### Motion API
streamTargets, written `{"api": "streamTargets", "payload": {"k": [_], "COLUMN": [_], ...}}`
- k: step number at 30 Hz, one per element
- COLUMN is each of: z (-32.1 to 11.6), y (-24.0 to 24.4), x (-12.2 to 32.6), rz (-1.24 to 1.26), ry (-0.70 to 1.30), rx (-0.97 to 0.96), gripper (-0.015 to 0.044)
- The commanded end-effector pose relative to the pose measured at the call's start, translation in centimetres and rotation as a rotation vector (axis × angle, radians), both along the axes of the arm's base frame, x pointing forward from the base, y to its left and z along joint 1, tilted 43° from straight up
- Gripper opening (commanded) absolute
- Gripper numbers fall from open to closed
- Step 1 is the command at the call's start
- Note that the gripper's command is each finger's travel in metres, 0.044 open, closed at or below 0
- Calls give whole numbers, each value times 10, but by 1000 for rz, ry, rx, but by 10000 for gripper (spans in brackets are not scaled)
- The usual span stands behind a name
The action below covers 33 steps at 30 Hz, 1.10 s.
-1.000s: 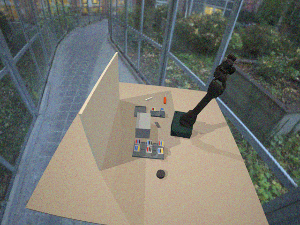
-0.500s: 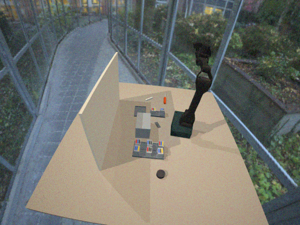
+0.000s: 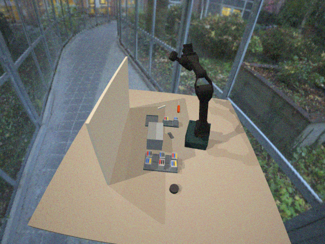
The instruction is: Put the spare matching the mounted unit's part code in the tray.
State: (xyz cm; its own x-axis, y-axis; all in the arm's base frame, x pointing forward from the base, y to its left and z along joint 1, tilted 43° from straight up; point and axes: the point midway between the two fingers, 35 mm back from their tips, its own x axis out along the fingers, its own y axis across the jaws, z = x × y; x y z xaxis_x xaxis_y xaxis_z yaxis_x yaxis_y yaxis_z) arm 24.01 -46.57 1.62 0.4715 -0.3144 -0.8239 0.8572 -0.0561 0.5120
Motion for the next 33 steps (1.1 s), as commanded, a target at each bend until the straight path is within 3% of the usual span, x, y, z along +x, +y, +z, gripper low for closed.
{"api": "streamTargets", "payload": {"k": [1, 6, 16, 27, 33], "z": [10, 17, 51, 112, 122], "y": [27, 80, 242, 420, 441], "x": [29, 71, 140, 139, 134], "rz": [139, 390, 1117, 1857, 1943], "ry": [10, 41, 73, -35, -60], "rx": [14, 49, 130, 234, 252], "gripper": [440, 440, 440, 440, 440]}}
